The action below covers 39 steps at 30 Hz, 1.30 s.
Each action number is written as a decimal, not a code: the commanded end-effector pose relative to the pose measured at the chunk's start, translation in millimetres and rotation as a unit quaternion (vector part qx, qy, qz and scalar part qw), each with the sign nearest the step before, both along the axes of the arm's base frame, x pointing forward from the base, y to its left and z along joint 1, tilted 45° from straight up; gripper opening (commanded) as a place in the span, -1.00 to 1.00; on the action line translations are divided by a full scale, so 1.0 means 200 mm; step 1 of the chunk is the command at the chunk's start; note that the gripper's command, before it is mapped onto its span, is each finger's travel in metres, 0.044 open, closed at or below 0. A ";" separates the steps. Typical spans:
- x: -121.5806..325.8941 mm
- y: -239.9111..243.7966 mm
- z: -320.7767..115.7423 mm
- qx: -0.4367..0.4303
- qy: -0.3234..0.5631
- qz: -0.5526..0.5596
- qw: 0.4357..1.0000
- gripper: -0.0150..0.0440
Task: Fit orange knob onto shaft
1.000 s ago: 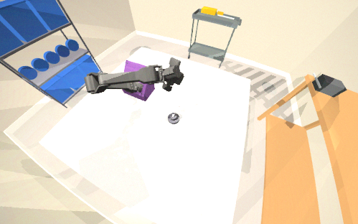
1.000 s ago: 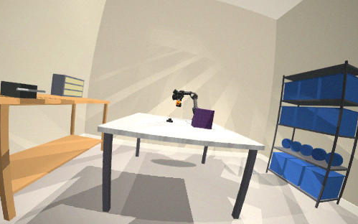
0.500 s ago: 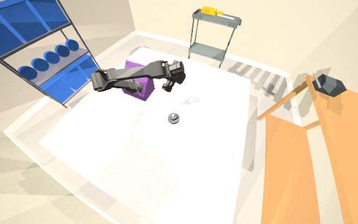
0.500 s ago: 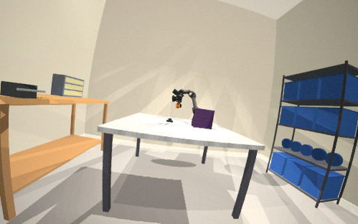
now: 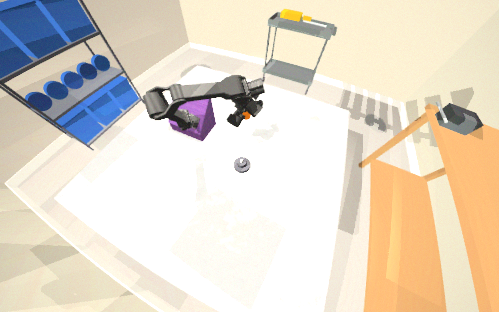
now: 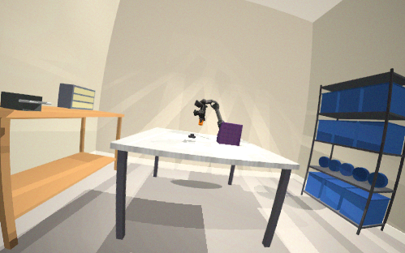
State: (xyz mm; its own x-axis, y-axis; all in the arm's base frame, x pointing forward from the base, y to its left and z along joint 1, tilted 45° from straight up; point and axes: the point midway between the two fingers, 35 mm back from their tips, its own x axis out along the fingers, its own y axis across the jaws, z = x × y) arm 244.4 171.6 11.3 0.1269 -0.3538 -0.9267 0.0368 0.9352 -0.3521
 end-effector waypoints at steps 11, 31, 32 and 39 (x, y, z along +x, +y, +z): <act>0.03 -0.02 -0.10 -0.133 -0.008 -0.018 0.991 -0.49; 0.12 -0.26 -0.42 -0.184 -0.013 -0.024 0.983 -0.49; 0.13 -0.28 -0.44 -0.185 -0.013 -0.024 0.982 -0.49; 0.16 -0.42 -0.60 -0.193 -0.014 -0.026 0.981 -0.49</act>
